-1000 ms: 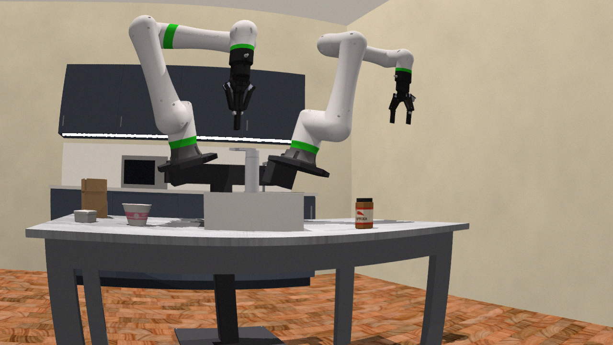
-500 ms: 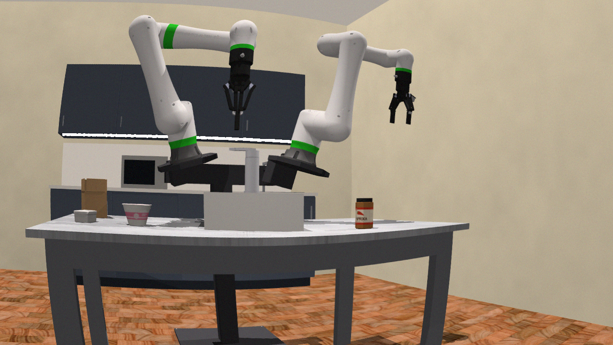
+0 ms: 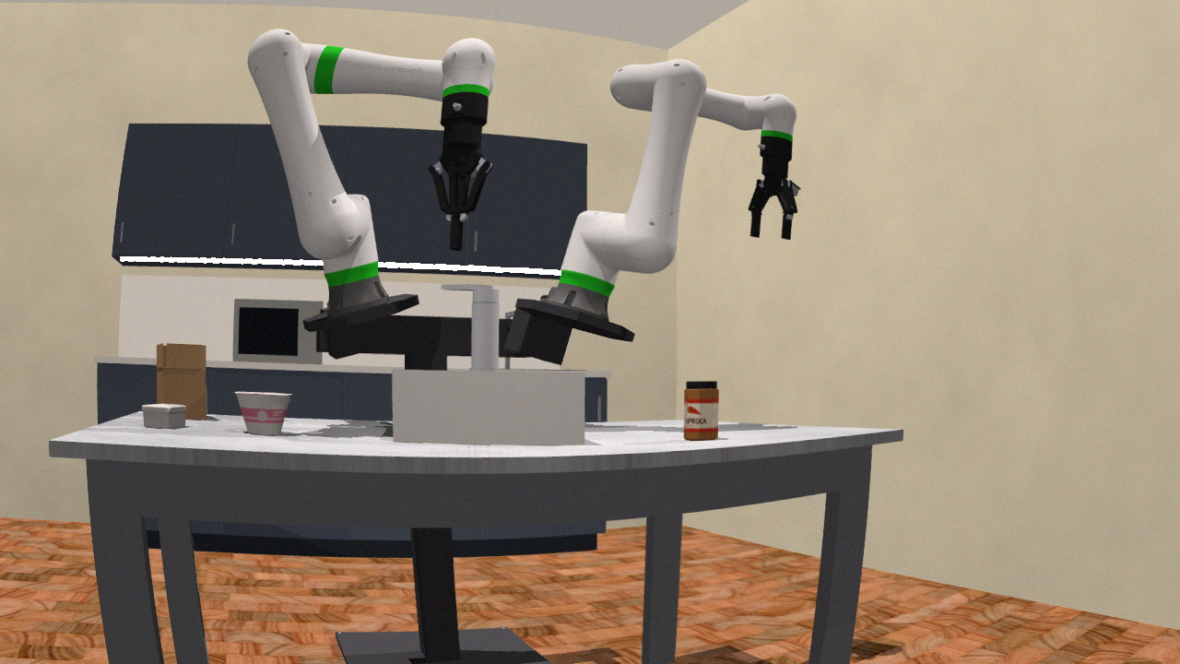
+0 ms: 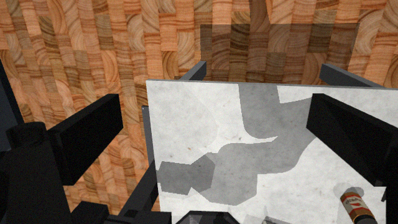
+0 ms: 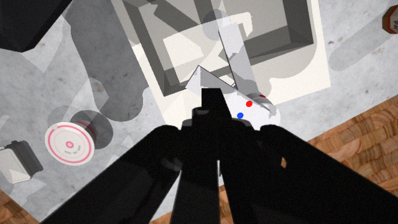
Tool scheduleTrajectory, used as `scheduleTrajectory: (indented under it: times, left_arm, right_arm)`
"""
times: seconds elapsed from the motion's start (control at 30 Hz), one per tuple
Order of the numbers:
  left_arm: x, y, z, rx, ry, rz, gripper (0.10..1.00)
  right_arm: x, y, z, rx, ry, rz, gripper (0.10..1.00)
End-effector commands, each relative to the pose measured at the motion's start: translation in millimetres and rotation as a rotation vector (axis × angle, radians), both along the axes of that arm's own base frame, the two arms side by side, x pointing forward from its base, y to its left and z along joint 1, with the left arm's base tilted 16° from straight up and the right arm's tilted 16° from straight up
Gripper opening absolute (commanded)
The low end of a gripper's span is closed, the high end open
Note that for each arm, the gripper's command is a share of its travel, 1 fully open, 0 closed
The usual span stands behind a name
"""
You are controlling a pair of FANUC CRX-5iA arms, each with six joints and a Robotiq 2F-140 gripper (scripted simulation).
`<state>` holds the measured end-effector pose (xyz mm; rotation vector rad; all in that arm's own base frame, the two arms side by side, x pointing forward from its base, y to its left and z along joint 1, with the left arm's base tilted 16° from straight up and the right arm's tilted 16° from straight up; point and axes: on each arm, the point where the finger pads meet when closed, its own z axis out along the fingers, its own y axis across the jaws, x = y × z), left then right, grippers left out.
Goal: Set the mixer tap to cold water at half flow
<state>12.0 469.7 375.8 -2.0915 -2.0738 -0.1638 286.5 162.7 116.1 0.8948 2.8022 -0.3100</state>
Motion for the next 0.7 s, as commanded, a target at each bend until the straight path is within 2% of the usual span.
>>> scheduleTrajectory:
  times: [0.0, 0.2, 0.27, 0.67]
  left_arm:
    - [0.1, 0.1, 0.9, 0.002, 0.000, 0.000, 1.000]
    - [0.1, 0.1, 0.9, 0.002, 0.000, 0.000, 1.000]
    - [0.1, 0.1, 0.9, 0.002, 0.000, 0.000, 1.000]
    - [0.1, 0.1, 0.9, 0.002, 0.000, 0.000, 1.000]
  right_arm:
    - [0.3, 0.4, 0.4, 0.017, -0.052, -0.168, 0.099]
    - [0.2, 0.4, 0.4, 0.040, -0.104, -0.364, 0.099]
    - [0.2, 0.4, 0.4, 0.040, -0.104, -0.364, 0.099]
    - [0.2, 0.3, 0.4, 0.088, -0.209, -0.765, 0.099]
